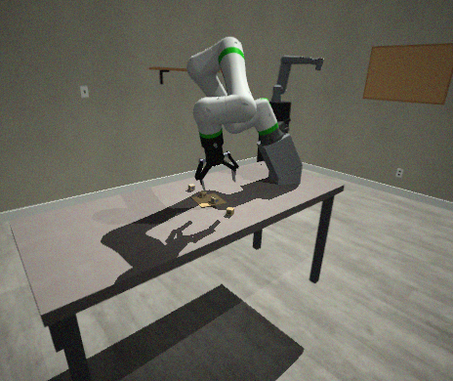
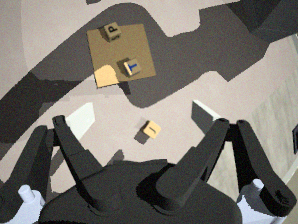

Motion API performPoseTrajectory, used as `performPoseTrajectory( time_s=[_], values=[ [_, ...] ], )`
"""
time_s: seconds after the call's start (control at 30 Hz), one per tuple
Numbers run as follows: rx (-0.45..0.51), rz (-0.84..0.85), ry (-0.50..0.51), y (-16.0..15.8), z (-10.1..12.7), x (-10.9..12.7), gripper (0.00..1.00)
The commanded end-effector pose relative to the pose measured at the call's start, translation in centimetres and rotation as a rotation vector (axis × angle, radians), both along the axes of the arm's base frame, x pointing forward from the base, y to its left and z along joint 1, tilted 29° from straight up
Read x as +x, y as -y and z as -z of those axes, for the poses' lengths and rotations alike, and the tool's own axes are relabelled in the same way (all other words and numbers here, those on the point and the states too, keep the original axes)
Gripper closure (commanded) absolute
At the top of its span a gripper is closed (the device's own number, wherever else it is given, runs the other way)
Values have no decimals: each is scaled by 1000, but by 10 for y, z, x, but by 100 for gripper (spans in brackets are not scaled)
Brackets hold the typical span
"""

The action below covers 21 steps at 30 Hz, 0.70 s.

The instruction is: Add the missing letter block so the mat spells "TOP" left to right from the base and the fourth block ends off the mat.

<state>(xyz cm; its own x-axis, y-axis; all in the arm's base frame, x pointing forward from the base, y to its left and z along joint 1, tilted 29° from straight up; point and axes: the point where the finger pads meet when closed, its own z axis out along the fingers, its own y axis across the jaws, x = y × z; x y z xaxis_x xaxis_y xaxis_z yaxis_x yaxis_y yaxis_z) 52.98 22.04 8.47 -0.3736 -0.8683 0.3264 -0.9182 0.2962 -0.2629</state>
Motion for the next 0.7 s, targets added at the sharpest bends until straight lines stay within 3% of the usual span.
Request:
performPoseTrajectory(
  time_s=[0.0, 0.13, 0.67],
  values=[
    [-7, 72, 59, -11, 8, -2, 0],
    [-3, 171, 135, -28, 20, -6, 0],
    [13, 312, 252, -54, 37, -13, 0]
  ],
)
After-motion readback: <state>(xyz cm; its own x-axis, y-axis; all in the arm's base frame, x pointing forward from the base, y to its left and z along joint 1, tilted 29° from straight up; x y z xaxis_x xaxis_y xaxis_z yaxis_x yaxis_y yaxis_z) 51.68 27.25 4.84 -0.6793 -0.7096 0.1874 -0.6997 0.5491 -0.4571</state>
